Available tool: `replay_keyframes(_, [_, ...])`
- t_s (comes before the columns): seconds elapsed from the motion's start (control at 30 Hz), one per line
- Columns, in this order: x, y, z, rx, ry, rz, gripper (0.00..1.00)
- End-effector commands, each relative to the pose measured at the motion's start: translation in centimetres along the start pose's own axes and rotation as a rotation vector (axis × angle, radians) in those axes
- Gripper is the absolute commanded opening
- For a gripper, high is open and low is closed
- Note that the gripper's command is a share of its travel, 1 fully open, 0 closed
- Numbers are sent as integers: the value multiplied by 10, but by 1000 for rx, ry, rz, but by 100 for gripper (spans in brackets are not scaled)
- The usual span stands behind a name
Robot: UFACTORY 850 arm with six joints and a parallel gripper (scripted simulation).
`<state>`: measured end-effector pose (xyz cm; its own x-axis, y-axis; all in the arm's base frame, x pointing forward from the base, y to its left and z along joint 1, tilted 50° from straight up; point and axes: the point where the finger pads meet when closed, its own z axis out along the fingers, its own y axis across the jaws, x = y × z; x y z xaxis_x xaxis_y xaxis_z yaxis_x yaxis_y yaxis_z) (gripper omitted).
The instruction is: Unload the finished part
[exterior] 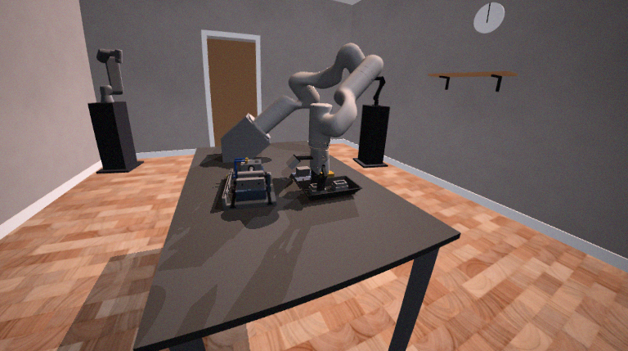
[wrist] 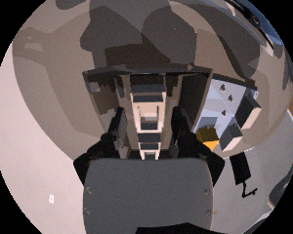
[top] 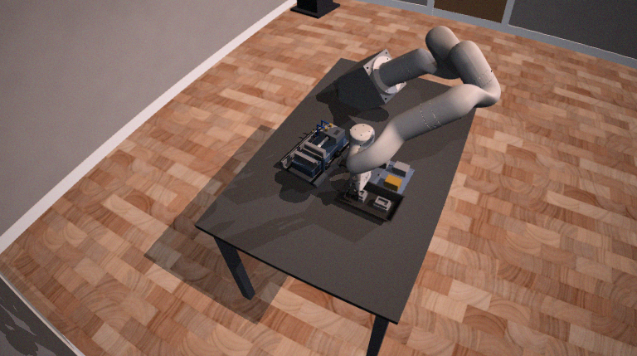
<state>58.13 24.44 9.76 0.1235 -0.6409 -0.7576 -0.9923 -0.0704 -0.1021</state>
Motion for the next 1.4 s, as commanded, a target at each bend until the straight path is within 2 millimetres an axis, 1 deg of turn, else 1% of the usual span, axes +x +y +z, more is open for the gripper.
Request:
replay_keyframes(0.0, [0,-1,-1,1,0,0,69])
replay_keyframes(1.03, [0,-1,-1,1,0,0,69])
replay_keyframes(1.27, [0,-1,-7,1,0,0,69])
replay_keyframes(1.37, [0,-1,-15,1,0,0,69])
